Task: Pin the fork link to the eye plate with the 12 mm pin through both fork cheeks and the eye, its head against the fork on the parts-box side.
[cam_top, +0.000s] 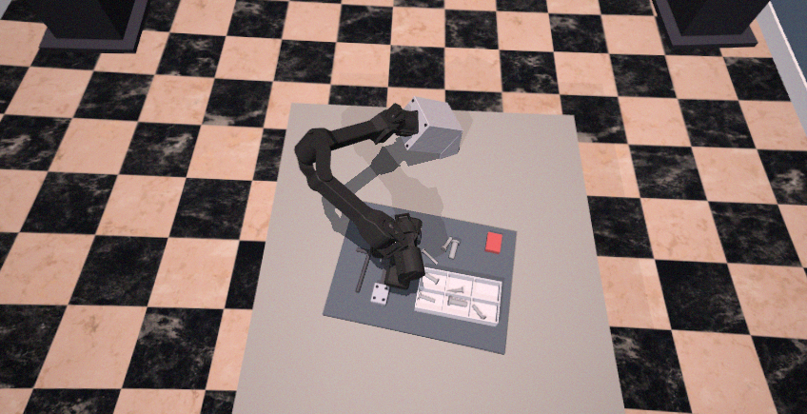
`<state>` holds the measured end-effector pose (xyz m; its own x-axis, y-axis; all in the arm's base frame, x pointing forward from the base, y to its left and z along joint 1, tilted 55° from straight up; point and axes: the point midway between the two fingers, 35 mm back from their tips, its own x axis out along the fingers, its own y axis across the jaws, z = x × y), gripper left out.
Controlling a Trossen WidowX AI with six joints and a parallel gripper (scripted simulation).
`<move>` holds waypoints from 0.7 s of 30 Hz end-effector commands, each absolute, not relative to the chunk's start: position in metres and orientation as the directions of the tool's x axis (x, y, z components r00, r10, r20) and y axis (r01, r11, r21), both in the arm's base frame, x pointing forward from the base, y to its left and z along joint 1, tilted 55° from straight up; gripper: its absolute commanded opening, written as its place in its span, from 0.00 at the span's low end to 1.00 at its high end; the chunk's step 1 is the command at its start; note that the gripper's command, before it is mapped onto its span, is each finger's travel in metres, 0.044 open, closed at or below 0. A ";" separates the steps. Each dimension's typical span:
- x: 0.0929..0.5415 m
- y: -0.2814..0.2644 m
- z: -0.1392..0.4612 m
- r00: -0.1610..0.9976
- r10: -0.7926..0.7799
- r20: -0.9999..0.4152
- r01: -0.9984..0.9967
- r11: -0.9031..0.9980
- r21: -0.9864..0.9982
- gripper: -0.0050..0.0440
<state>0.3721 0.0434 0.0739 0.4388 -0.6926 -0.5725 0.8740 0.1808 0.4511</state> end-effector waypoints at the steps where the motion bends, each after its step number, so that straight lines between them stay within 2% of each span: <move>1: 0.374 0.042 0.075 0.447 -0.688 -0.572 0.870 0.184 0.458 0.00; 21: 0.379 0.035 0.068 0.448 -0.687 -0.572 0.870 0.186 0.457 0.00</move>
<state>0.3789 0.0348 0.0671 0.4437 -0.6905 -0.5712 0.8712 0.1831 0.4554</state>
